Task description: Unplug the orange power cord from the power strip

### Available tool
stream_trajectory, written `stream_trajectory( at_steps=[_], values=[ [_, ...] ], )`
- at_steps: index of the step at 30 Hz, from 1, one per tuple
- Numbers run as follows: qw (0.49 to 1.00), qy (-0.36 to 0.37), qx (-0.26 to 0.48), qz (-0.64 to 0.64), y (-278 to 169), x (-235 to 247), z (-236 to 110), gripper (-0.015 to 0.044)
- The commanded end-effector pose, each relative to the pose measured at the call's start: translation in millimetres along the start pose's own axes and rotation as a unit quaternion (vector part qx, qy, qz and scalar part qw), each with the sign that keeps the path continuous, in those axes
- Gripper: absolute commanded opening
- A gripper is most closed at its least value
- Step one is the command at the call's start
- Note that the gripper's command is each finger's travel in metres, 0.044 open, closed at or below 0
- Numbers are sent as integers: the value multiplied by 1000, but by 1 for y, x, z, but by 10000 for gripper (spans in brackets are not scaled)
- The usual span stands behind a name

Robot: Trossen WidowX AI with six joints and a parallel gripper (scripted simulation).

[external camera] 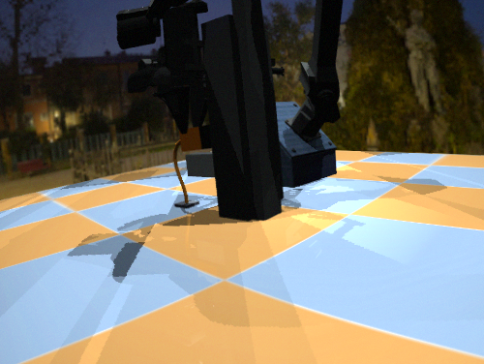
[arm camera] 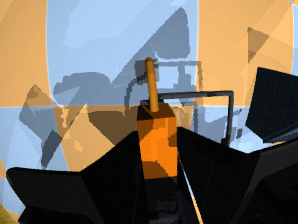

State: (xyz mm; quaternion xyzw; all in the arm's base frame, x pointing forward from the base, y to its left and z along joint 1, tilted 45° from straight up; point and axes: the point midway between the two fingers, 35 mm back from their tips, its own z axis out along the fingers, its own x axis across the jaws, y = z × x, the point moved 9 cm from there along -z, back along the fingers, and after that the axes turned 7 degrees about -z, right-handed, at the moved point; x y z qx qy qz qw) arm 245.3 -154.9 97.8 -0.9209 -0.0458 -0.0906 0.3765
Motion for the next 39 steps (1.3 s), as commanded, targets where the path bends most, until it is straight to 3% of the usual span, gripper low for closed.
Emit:
stream_trajectory(
  at_steps=[1, 16, 29, 33, 39],
  values=[
    [1000, 0, -13, -1, 12, -1, -3, 0],
    [1000, 1, -13, 0, 36, -3, -6, 0],
    [1000, 1, -12, 0, 28, -2, -2, 341],
    [1000, 1, -13, 0, 47, -3, -7, 440],
    [1000, 1, -14, 0, 87, -10, -16, 440]
  ],
)
